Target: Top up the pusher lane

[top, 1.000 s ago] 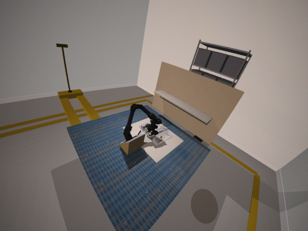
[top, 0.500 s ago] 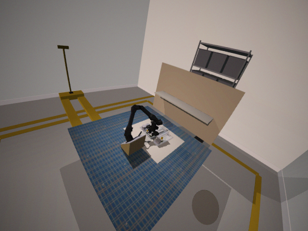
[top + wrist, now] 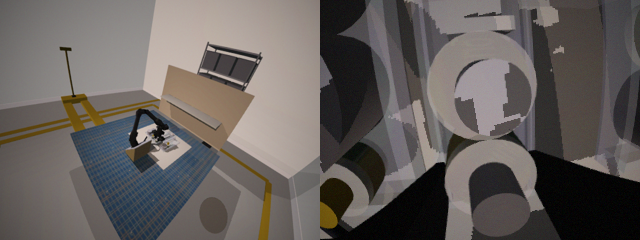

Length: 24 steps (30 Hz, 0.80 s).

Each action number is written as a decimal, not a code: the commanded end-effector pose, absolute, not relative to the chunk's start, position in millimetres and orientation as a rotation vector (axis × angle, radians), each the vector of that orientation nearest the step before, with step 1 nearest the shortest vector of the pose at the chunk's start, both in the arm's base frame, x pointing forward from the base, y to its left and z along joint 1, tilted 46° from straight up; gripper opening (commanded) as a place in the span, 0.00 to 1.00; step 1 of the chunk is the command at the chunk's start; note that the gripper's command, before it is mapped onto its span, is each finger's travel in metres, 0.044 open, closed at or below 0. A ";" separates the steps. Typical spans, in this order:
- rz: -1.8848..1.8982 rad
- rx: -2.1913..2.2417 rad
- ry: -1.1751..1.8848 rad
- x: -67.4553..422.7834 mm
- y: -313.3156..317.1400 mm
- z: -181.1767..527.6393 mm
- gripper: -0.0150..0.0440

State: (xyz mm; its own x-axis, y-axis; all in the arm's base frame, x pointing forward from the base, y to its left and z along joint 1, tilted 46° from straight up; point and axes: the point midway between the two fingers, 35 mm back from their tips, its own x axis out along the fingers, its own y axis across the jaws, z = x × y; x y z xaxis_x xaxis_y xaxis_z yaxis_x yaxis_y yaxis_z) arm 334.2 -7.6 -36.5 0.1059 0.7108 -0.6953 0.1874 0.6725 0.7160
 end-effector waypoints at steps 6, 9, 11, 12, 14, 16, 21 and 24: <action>0.458 0.799 1.435 334.8 -6.9 -35.7 0.25; 0.458 0.799 1.435 334.3 -6.8 -35.6 0.25; 0.458 0.799 1.435 333.9 -6.8 -35.6 0.25; 0.458 0.799 1.435 333.8 -6.7 -35.6 0.25; 0.458 0.799 1.435 333.4 -6.7 -35.6 0.25; 0.458 0.799 1.435 333.1 -6.6 -35.6 0.25; 0.458 0.799 1.435 332.0 -6.5 -35.7 0.25; 0.458 0.799 1.435 329.6 -6.6 -36.3 0.25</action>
